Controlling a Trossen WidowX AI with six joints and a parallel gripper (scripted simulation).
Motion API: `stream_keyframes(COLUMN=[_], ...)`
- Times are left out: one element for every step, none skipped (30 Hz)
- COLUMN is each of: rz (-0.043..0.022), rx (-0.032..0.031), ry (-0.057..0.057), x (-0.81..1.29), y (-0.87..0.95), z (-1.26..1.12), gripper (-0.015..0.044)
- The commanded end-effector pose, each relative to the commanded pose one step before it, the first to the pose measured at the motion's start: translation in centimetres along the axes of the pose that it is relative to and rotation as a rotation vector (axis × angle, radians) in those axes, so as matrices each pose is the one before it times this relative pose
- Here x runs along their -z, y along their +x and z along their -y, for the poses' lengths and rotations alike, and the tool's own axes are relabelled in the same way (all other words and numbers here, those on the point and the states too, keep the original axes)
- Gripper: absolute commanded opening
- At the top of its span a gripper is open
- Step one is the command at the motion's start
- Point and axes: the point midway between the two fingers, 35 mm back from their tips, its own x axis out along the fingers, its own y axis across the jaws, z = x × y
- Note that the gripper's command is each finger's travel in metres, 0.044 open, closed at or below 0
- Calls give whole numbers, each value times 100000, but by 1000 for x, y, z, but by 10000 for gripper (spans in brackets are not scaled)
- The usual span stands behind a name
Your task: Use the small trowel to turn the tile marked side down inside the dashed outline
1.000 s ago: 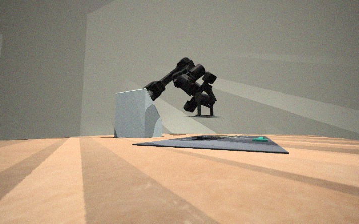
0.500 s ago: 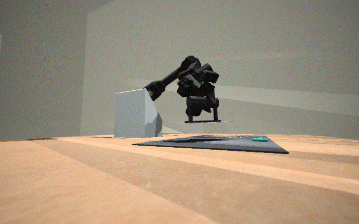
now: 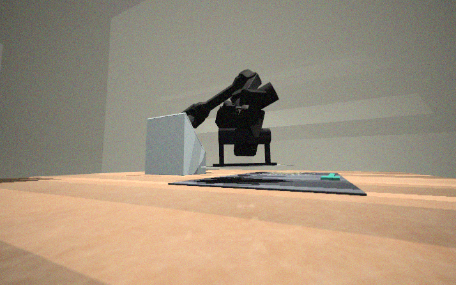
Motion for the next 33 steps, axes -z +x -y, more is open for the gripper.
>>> stream_keyframes(rz=[2483, 0, 0, 0, 0, 0, 0, 0, 0, 0, 0, 0, 1, 2, 3, 3, 3, 2, 2, 2, 2, 1, 1, 1, 0, 0, 0, -1, -1, -1, -2, -2, -2], rx=[-2938, 0, 0, 0, 0, 0, 0, 0, 0, 0, 0, 0, 2, 5, 9, 11, 11, 10, 10, 10, 10, 10, 10, 10, 10, 9, 9, 9, 9, 9, 9, 9, 9], ry=[3352, 0, 0, 0, 0, 0, 0, 0, 0, 0, 0, 0, 1, 2, 3, 4, 4, 4, 4, 4, 4, 4, 4, 4, 4, 4, 4, 4, 4, 4, 4, 4, 4], x=[-188, 0, 0, 0, 0, 0, 0, 0, 0, 0, 0, 0, 1, 4, 6, 7, 6, 6, 5, 4, 4, 3, 2, 2, 1, 0, 0, -1, -2, -3, -3, -4, -5], y=[508, 0, 0, 0, 0, 0, 0, 0, 0, 0, 0, 0, 18, 53, 88, 109, 108, 108, 108, 107, 107, 107, 106, 106, 106, 105, 105, 105, 104, 104, 103, 103, 103], z=[-1143, 0, 0, 0, 0, 0, 0, 0, 0, 0, 0, 0, 20, 60, 100, 123, 124, 124, 124, 125, 125, 125, 126, 126, 126, 127, 127, 127, 127, 128, 128, 128, 128], gripper=[0, 0, 0, 0, 0, 0, 0, 0, 0, 0, 0, 0, 0, 0, 0, 0, 0, 0, 0, 0, 0, 0, 0, 0, 0, 0, 0, 0, 0, 0, 0, 0, 0])
